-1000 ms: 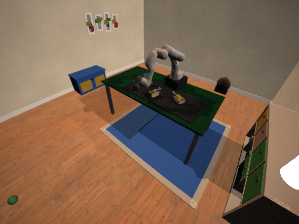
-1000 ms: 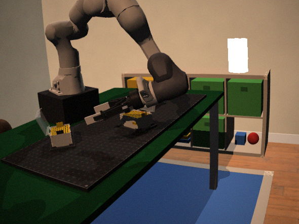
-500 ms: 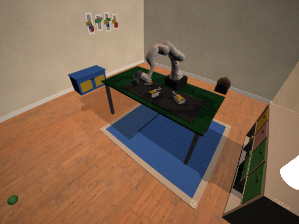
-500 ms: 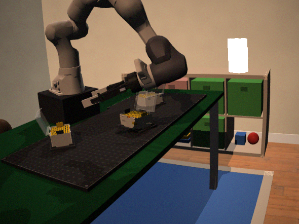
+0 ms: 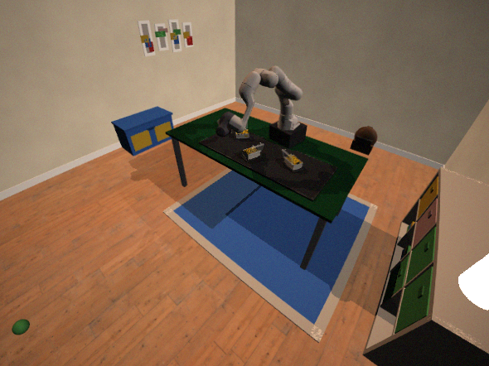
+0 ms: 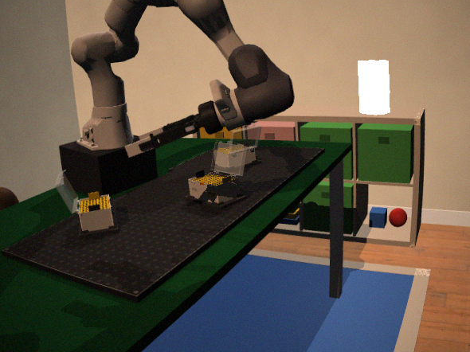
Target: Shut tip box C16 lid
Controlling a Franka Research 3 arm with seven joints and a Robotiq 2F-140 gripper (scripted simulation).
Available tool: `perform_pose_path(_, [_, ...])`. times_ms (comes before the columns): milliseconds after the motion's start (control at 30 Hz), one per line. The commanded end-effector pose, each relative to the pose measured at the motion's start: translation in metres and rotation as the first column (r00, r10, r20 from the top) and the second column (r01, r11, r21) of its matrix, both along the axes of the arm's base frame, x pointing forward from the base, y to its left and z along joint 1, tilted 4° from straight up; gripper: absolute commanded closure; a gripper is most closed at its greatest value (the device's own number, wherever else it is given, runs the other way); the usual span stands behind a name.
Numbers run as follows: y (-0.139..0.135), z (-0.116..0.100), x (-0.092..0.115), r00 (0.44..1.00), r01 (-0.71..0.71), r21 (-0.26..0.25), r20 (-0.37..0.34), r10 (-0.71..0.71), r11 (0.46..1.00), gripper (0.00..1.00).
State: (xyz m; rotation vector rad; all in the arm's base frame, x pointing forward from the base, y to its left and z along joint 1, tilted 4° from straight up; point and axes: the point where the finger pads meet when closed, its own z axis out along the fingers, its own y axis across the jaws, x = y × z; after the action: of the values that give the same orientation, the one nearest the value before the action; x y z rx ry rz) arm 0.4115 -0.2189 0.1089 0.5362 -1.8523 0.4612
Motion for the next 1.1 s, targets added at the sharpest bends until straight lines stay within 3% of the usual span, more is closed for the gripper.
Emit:
perform_pose_path(0, [0.001, 0.0, -0.001, 1.0, -0.007, 0.006, -0.012, 0.007, 1.0, 1.0])
perform_pose_path(467, [0.001, 0.0, -0.001, 1.0, -0.007, 0.006, -0.012, 0.007, 1.0, 1.0])
perform_pose_path(767, [-0.032, -0.002, -0.031, 0.958, 0.288, 0.029, -0.015, -0.288, 0.957, 1.0])
perform_pose_path(1067, [-0.058, -0.004, -0.054, 0.957, 0.289, 0.029, -0.015, -0.289, 0.957, 1.0])
